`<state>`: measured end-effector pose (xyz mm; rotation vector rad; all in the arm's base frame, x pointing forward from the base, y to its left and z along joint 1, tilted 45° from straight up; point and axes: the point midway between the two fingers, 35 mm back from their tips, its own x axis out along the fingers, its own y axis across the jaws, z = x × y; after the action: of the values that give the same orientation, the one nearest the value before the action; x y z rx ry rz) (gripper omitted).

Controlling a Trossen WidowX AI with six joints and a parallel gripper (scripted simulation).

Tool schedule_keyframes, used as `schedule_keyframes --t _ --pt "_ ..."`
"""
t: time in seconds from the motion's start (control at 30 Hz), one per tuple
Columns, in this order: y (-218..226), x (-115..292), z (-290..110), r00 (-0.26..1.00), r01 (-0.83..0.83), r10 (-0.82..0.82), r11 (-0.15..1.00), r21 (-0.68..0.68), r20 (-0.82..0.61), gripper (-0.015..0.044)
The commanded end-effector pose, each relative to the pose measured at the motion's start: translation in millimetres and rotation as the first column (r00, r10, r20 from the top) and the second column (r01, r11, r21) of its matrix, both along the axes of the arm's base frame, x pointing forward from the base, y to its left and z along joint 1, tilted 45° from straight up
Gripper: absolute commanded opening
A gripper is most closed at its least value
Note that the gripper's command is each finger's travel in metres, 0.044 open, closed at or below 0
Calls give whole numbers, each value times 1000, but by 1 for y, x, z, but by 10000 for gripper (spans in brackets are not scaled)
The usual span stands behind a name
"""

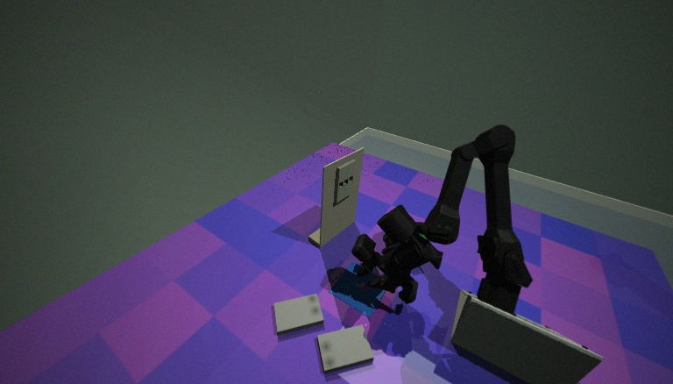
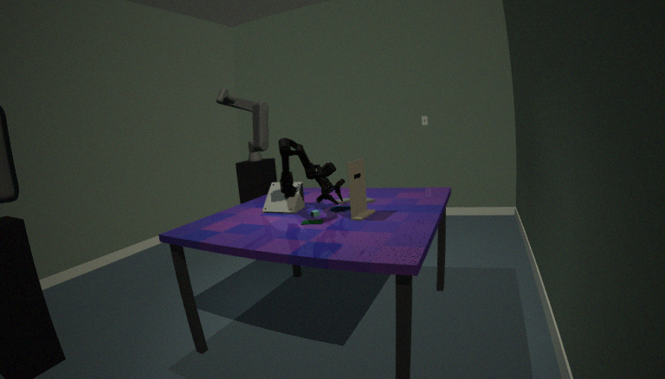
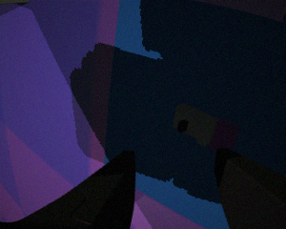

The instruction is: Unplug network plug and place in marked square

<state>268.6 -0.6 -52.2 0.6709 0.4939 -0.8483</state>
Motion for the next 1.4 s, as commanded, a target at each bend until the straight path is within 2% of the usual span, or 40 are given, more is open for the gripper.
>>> schedule_keyframes --t 0.0,1.37 --pt "3 -1 4 1000 2 -2 1000 2 8 156" --pt "35 -2 29 1000 2 -2 1000 10 1 156"
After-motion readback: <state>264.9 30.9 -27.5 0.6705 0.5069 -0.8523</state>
